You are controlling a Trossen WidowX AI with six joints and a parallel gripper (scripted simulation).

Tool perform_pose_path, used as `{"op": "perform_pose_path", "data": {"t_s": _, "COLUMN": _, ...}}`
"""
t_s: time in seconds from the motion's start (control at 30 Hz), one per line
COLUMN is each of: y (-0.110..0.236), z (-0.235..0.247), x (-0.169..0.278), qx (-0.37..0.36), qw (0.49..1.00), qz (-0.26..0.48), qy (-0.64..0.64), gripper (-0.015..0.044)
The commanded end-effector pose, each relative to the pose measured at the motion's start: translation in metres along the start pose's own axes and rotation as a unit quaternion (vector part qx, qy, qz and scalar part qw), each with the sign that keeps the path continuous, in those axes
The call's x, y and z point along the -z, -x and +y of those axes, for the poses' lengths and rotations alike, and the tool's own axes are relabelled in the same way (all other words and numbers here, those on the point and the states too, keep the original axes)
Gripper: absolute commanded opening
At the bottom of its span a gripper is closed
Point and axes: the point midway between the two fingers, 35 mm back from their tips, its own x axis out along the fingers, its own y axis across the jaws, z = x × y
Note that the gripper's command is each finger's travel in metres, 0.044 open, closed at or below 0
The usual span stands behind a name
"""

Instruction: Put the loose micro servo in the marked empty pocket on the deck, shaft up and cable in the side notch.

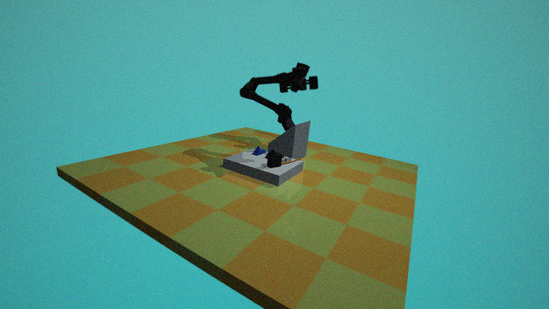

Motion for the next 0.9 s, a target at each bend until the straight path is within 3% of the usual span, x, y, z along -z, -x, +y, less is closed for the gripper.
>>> {"op": "perform_pose_path", "data": {"t_s": 0.0, "y": -0.016, "z": -0.004, "x": 0.008, "qx": 0.021, "qw": 0.999, "qz": 0.042, "qy": 0.007, "gripper": 0.0000}}
{"op": "perform_pose_path", "data": {"t_s": 0.43, "y": -0.060, "z": -0.026, "x": 0.043, "qx": 0.081, "qw": 0.981, "qz": 0.176, "qy": 0.030, "gripper": 0.0000}}
{"op": "perform_pose_path", "data": {"t_s": 0.87, "y": -0.099, "z": -0.065, "x": 0.100, "qx": 0.156, "qw": 0.927, "qz": 0.341, "qy": 0.016, "gripper": 0.0000}}
